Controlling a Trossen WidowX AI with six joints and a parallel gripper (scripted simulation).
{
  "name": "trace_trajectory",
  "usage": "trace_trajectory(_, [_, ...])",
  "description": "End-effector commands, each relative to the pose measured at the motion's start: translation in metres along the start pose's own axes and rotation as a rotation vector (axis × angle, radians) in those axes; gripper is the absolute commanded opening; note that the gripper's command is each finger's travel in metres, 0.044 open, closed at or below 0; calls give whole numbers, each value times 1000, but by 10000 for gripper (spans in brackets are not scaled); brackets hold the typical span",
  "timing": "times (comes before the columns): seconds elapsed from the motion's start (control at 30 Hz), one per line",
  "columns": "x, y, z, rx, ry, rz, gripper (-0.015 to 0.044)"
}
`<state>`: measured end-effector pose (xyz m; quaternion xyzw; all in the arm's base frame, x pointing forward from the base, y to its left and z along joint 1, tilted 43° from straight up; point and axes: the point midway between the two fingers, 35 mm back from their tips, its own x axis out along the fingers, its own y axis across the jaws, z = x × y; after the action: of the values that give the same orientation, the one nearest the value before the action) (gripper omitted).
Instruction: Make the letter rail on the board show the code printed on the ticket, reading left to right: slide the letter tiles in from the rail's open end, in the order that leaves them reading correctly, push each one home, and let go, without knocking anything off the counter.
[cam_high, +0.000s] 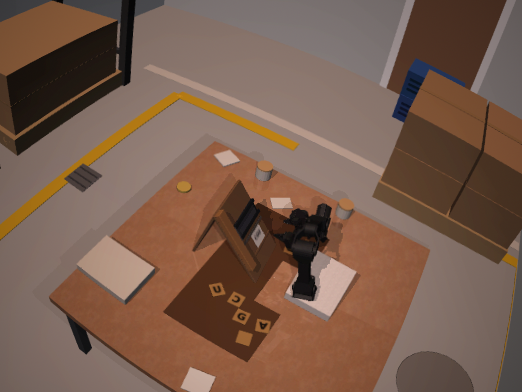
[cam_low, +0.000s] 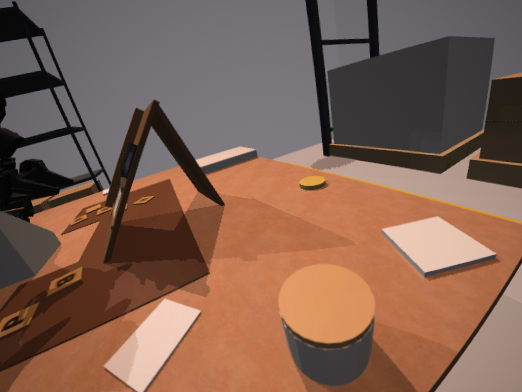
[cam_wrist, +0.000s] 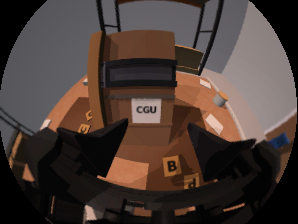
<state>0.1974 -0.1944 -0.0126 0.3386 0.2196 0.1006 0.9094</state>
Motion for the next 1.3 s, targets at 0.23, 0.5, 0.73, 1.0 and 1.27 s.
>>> trace_trajectory(0.23, [-5,8,11,-129,7,3,440])
trace_trajectory(0.5, [-35,49,64,-851,43,22,440])
trace_trajectory(0.73, [-57,96,100,-1374,22,58,440])
trace_trajectory(1.0, [-65,116,112,-1561,7,69,440])
trace_trajectory(1.27, [-65,116,112,-1561,7,69,440])
